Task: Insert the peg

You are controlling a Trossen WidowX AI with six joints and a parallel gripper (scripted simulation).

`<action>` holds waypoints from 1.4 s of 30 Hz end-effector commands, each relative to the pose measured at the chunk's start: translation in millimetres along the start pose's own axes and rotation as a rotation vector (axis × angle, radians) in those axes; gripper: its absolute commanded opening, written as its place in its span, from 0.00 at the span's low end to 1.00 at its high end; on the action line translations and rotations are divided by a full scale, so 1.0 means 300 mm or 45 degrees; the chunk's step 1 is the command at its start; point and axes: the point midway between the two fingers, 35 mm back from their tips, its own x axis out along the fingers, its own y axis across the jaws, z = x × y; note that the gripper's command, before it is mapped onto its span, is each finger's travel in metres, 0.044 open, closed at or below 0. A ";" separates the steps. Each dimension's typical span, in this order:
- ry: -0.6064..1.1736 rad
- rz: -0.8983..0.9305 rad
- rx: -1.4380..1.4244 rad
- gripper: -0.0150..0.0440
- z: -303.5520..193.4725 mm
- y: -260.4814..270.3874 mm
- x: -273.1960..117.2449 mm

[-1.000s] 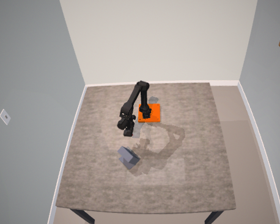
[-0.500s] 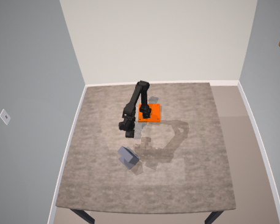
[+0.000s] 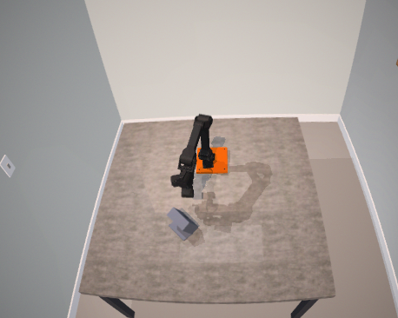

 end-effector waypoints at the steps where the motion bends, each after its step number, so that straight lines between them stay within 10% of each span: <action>1: -0.035 0.010 -0.036 0.25 -0.006 0.003 0.003; 42: -0.357 0.124 -0.323 0.25 -0.064 0.087 0.027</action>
